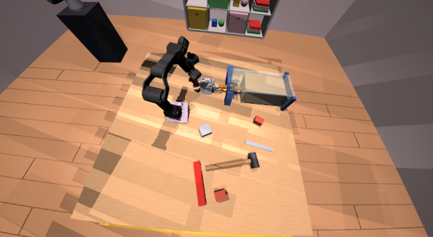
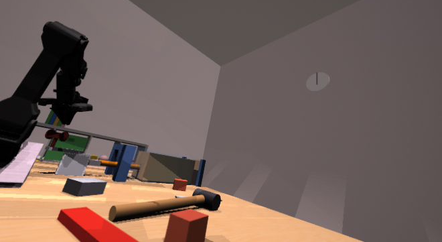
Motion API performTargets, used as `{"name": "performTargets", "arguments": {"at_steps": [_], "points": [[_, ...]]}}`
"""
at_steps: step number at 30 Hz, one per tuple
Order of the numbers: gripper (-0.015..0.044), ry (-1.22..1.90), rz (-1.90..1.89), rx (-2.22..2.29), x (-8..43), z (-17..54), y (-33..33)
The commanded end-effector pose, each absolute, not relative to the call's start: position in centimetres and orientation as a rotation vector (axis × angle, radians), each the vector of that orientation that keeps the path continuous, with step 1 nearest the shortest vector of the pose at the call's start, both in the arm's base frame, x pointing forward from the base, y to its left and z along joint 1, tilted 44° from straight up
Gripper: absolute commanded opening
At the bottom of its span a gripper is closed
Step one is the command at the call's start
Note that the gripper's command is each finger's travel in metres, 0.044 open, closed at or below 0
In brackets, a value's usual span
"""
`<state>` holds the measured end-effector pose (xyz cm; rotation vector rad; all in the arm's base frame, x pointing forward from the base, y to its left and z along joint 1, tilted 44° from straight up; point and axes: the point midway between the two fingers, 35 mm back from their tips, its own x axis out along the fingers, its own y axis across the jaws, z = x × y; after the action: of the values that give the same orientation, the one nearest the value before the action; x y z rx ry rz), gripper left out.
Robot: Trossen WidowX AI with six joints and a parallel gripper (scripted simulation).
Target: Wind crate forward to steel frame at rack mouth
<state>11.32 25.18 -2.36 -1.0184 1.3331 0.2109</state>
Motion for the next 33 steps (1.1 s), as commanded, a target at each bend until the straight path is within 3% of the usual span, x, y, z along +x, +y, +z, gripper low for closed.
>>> {"name": "performTargets", "arguments": {"at_steps": [1, 7, 16, 24, 33], "points": [[0.0037, 1.338, 0.211, -1.013, 11.23, -2.33, 25.20], [0.0000, 1.338, 0.211, -1.013, 11.23, -2.33, 25.20], [0.0000, 1.372, 0.192, -1.024, 11.25, -2.38, 25.20], [0.0000, 1.691, -0.003, -1.100, 11.36, -2.35, 25.14], [0.0000, 1.726, -0.020, -1.110, 11.46, -2.26, 25.26]]}}
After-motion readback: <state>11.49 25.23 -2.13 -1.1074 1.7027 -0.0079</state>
